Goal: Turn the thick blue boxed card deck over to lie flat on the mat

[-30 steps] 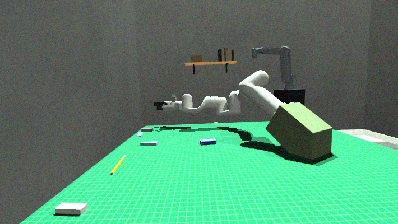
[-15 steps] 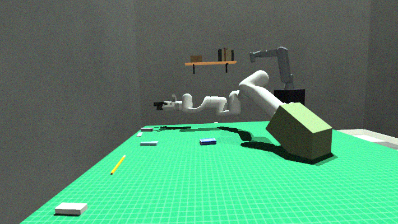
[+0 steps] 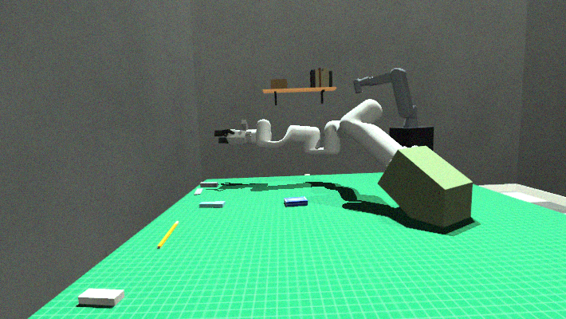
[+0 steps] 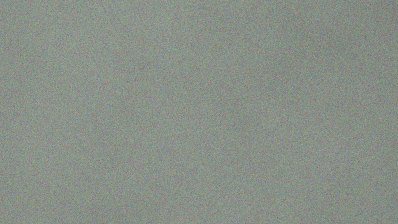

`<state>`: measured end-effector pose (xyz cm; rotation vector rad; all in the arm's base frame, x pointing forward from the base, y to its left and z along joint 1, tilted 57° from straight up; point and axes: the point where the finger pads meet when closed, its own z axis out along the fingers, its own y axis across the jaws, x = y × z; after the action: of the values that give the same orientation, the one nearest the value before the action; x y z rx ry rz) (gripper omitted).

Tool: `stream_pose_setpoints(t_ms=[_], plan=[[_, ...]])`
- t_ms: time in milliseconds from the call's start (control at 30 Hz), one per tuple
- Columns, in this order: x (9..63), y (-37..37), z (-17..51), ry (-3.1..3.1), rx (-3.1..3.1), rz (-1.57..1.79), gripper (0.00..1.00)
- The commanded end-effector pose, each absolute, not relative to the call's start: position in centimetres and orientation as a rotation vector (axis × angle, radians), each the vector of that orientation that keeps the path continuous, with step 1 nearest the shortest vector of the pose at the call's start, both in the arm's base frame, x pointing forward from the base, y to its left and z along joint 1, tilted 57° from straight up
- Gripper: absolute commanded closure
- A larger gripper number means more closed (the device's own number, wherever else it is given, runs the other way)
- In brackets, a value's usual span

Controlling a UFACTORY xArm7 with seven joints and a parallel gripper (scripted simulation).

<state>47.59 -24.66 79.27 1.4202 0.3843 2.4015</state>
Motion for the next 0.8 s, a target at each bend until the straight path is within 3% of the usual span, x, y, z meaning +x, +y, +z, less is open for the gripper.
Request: stream_pose_setpoints(t_ms=[0,767], plan=[[47.0,-22.8,79.9,0.373,1.431,2.403,0.0],[47.3,-17.8,79.5,0.373,1.486,2.394,0.0]])
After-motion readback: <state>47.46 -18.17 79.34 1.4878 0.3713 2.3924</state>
